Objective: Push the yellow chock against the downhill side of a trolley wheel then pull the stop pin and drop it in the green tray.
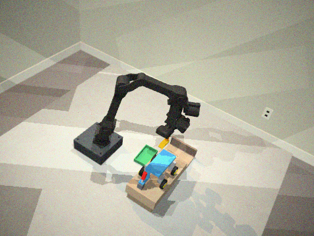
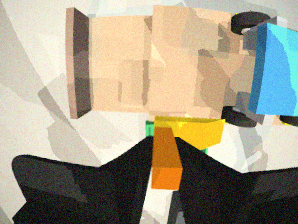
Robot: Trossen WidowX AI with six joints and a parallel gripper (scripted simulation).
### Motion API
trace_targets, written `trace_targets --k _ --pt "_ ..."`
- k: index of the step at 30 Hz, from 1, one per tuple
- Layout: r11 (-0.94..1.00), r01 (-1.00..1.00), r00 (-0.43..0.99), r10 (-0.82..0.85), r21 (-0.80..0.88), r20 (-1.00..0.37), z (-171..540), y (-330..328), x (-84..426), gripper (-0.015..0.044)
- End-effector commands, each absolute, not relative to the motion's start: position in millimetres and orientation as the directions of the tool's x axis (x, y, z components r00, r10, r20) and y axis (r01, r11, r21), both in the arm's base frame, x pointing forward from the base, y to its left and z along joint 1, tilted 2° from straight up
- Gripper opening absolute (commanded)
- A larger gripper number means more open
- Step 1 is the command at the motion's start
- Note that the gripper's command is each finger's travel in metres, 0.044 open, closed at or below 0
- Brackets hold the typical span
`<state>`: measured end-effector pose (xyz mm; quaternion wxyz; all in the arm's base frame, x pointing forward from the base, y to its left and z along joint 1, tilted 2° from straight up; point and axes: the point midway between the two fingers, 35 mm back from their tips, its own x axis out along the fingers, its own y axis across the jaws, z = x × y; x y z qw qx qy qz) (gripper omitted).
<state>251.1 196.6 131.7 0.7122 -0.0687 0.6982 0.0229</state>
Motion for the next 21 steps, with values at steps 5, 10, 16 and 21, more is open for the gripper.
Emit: trace_targets --k 5,10,16,21 --pt "0.989 -0.134 0.032 -0.063 -0.066 -0.998 117.1 196.8 253.6 0.0" --pt "0.989 -0.134 0.032 -0.063 -0.066 -0.998 103.8 196.4 254.1 0.0" --pt "0.989 -0.134 0.032 -0.063 -0.067 -0.998 86.9 195.2 254.6 0.0" --pt "0.989 -0.134 0.032 -0.063 -0.067 -0.997 72.6 193.6 255.5 0.0"
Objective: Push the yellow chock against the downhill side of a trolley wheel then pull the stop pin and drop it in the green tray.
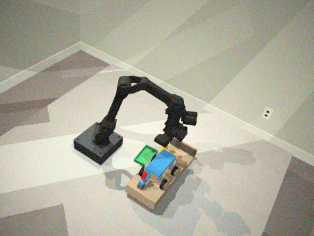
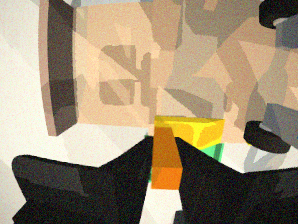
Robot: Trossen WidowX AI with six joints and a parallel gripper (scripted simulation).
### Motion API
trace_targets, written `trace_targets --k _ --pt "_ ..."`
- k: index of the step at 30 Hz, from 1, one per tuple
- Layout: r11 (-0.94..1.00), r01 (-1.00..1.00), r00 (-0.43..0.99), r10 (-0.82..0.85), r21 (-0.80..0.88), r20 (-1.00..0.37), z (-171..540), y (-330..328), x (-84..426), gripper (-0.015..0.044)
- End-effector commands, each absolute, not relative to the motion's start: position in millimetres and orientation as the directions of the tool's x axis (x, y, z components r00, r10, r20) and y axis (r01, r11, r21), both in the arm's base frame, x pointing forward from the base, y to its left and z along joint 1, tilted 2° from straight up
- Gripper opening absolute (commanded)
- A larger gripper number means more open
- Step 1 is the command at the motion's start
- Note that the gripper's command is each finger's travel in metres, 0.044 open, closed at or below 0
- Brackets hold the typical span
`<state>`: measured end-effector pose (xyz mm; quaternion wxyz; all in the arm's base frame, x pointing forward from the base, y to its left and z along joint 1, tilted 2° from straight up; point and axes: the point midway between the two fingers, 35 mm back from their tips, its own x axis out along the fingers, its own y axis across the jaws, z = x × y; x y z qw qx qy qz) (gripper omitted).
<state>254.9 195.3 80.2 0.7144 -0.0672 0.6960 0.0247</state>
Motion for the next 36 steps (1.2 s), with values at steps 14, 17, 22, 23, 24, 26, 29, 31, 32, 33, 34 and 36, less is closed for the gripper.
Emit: trace_targets --k 14,17,22,23,24,26,29,31,32,33,34,36 --pt "0.989 -0.134 0.032 -0.064 -0.068 -0.997 70.4 184.3 255.8 0.0" --pt "0.989 -0.134 0.032 -0.064 -0.068 -0.997 70.4 180.7 256.0 0.0" --pt "0.989 -0.134 0.032 -0.065 -0.069 -0.997 70.4 174.7 256.3 0.0" --pt "0.989 -0.134 0.032 -0.065 -0.069 -0.997 70.5 173.6 256.4 0.0" --pt "0.989 -0.134 0.032 -0.065 -0.069 -0.997 70.5 172.4 256.5 0.0" --pt "0.989 -0.134 0.032 -0.065 -0.069 -0.997 70.7 170.3 256.7 0.0" --pt "0.989 -0.134 0.032 -0.066 -0.069 -0.997 70.9 166.8 257.0 0.0" --pt "0.988 -0.134 0.032 -0.066 -0.07 -0.997 71.0 164.5 257.3 0.0" --pt "0.988 -0.134 0.032 -0.066 -0.07 -0.997 71.1 163.4 257.4 0.0" --pt "0.988 -0.134 0.032 -0.066 -0.07 -0.997 71.3 162.5 257.5 0.0" --pt "0.988 -0.134 0.032 -0.066 -0.07 -0.997 71.4 161.4 257.6 0.0" --pt "0.988 -0.134 0.032 -0.066 -0.07 -0.997 71.5 159.0 257.9 0.0"
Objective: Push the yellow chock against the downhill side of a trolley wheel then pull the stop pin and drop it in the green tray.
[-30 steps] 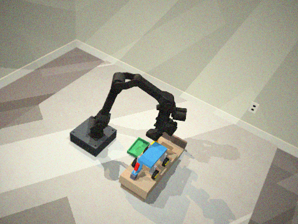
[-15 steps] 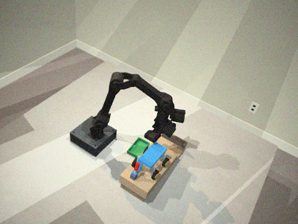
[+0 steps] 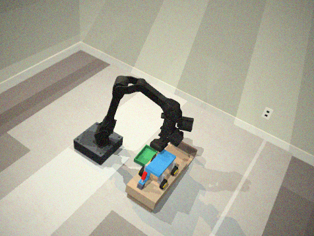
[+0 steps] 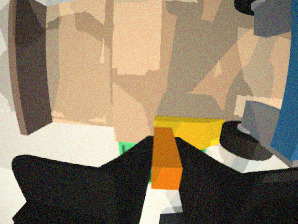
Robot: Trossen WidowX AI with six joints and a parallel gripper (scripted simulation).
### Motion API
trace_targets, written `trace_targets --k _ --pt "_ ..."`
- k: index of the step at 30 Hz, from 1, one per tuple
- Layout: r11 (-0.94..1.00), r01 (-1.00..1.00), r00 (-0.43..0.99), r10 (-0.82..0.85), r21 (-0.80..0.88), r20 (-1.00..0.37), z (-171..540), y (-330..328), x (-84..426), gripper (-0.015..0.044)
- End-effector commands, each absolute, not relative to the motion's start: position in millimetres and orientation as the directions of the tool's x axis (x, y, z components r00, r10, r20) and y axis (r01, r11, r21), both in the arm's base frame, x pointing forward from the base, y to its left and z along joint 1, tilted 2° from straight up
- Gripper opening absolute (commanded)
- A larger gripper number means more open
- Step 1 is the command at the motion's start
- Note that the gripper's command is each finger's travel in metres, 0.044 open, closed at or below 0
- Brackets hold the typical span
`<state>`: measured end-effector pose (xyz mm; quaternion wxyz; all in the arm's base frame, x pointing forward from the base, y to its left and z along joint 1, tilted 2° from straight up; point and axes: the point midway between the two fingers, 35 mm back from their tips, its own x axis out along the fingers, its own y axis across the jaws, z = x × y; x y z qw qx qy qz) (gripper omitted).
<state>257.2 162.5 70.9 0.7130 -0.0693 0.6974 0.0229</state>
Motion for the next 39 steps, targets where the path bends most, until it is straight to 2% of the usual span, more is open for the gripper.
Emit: trace_targets --k 1,13,20,21,39 --pt "0.988 -0.134 0.032 -0.067 -0.07 -0.997 71.6 157.8 258.0 0.0" --pt "0.989 -0.13 0.026 -0.06 -0.063 -0.998 71.2 159.0 257.5 0.0" --pt "0.989 -0.13 0.026 -0.06 -0.063 -0.998 71.2 159.0 257.5 0.0184" --pt "0.989 -0.13 0.026 -0.06 -0.063 -0.998 71.2 159.0 257.5 0.019" --pt "0.988 -0.134 0.032 -0.066 -0.07 -0.997 128.6 163.4 255.4 0.019"
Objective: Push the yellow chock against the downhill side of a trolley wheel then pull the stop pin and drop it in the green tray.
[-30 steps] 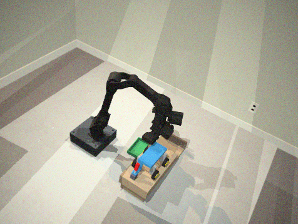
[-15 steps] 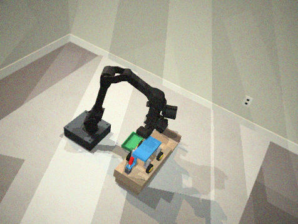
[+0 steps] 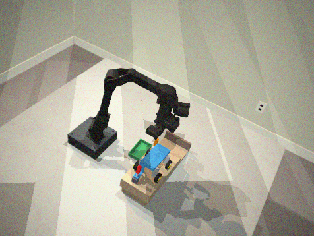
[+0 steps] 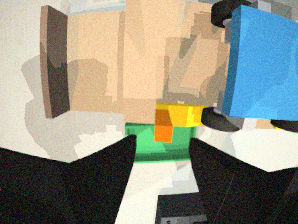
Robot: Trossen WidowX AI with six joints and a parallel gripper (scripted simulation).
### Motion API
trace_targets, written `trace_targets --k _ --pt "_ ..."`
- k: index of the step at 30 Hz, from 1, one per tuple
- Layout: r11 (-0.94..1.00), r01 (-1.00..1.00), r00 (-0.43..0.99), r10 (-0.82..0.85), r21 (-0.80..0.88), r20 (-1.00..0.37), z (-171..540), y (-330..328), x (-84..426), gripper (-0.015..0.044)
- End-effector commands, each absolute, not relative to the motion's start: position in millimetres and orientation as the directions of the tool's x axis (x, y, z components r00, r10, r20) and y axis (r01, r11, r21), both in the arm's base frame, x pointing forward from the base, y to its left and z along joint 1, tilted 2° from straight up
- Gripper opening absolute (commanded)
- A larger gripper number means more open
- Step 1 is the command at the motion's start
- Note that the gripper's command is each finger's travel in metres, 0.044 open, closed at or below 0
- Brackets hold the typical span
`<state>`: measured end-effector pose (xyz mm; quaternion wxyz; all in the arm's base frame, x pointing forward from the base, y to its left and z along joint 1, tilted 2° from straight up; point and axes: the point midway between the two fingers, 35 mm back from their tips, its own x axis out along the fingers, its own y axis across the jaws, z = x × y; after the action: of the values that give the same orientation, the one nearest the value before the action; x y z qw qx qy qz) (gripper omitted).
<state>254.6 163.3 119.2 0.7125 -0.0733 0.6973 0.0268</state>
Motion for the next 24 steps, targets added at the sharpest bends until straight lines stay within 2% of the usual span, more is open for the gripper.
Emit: trace_targets --k 1,5,9,24 --pt "0.988 -0.134 0.032 -0.066 -0.07 -0.997 130.5 163.5 255.5 0.019" --pt "0.988 -0.14 0.027 -0.063 -0.066 -0.998 122.4 163.5 254.8 0.0295" --pt "0.993 -0.117 0.118 0.013 -0.001 -0.993 133.8 182.4 269.0 0.019" --pt "0.817 -0.561 0.152 -0.058 -0.134 -0.987 149.0 117.9 304.8 0.019"
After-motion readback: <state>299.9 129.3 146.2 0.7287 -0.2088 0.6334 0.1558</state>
